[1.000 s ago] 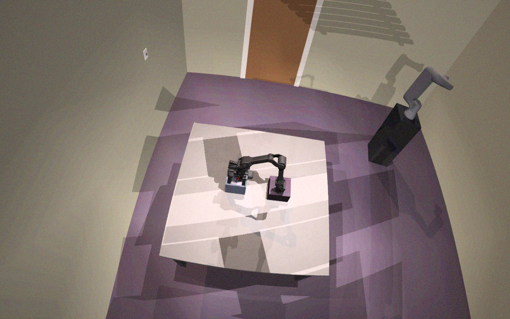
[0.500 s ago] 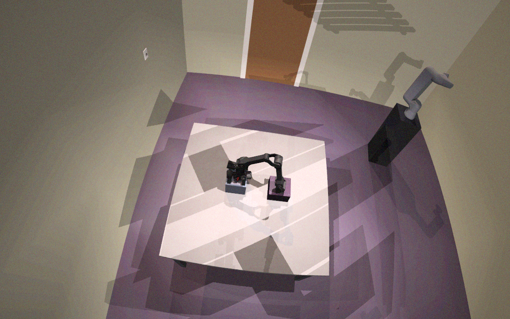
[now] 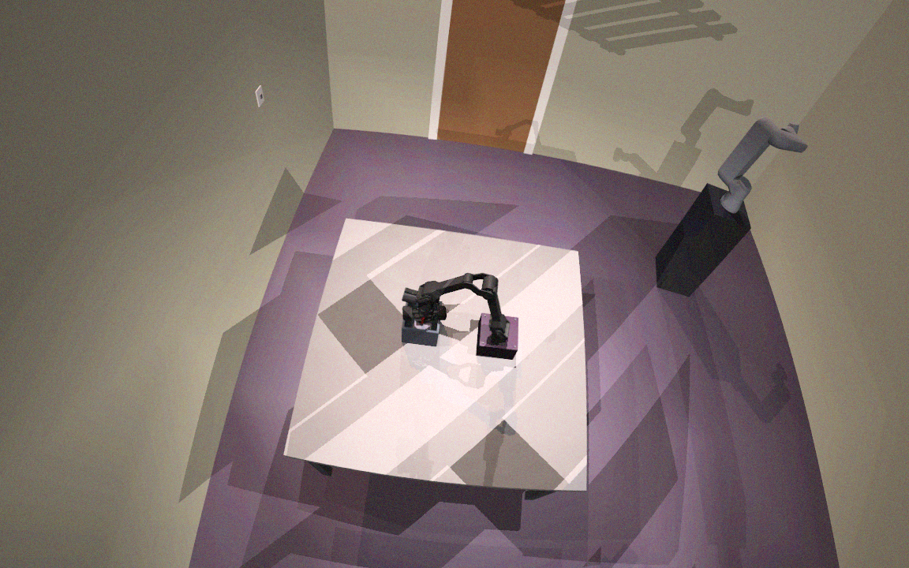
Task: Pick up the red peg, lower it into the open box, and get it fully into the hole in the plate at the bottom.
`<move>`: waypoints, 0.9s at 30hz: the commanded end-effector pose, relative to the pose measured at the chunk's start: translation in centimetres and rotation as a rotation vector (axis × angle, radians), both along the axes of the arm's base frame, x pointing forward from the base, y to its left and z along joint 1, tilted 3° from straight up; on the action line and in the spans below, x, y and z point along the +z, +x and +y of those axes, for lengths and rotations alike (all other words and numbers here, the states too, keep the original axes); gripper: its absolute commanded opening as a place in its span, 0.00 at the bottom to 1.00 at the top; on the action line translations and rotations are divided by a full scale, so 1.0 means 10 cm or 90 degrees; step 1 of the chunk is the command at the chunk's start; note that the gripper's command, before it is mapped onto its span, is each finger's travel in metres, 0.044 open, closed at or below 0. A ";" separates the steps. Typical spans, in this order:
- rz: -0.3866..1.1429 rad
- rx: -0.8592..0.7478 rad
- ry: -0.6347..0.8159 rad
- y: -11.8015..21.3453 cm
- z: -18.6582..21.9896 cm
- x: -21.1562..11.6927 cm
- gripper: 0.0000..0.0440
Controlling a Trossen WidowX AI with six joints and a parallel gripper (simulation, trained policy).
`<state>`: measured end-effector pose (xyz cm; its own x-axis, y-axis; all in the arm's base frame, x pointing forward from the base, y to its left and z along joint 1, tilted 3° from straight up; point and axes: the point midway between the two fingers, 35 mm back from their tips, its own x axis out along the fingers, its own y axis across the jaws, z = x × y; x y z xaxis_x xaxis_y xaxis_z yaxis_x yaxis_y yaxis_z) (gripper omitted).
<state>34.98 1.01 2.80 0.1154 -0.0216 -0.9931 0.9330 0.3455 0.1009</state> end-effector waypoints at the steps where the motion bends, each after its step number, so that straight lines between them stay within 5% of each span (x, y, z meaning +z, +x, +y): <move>1: 0.009 0.010 -0.001 0.01 -0.01 -0.07 0.02; 9: 0.032 0.023 0.004 0.00 -0.01 -0.19 0.28; 27: 0.075 0.004 0.117 0.06 -0.06 -0.04 0.41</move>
<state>35.32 0.57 2.08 0.0021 0.1350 -0.9908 0.9386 0.3416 0.0486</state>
